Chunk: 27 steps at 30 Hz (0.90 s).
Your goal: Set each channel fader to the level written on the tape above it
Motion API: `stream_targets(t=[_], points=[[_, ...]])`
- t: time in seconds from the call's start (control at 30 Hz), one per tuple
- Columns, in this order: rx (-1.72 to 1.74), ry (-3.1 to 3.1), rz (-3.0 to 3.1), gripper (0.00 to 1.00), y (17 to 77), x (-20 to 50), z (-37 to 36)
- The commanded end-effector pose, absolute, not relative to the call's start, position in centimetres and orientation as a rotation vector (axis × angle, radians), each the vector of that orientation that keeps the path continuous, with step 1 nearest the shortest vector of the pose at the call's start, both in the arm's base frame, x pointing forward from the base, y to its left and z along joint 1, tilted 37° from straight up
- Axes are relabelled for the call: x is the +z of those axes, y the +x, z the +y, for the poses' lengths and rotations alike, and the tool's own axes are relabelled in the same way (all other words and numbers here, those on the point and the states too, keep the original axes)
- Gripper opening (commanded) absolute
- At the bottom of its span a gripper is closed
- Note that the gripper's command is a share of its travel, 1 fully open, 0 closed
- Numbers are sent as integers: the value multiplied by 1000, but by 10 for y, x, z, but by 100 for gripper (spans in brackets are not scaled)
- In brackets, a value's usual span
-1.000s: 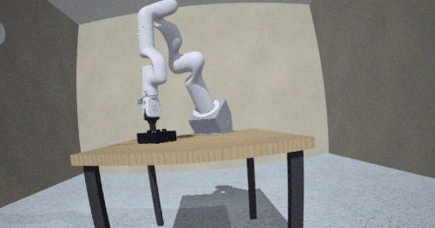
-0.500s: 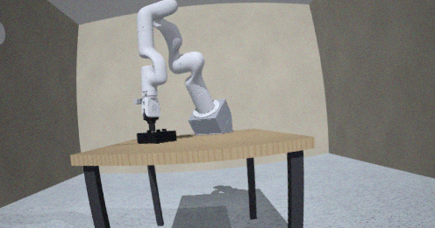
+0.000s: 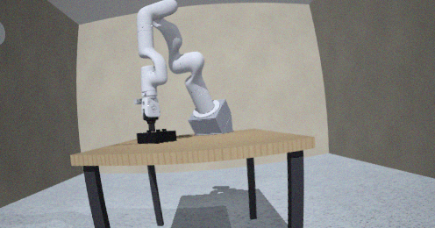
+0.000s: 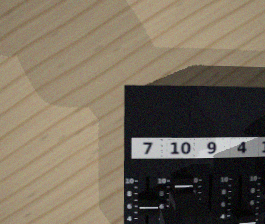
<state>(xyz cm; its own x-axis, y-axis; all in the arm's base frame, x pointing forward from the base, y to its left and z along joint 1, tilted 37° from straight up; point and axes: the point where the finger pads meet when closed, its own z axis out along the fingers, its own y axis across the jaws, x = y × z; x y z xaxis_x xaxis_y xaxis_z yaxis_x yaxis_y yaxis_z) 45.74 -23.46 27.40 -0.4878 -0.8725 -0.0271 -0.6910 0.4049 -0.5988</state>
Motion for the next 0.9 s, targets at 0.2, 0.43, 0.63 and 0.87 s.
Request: stream_targets(t=[0.2,0.43,0.63,0.87], points=[[-754,-1352,2328,0,458,275,-235],[-754,-1352,2328,0,458,275,-235],[-754,-1352,2328,0,458,275,-234],[-754,-1352,2328,0,459,275,-232]])
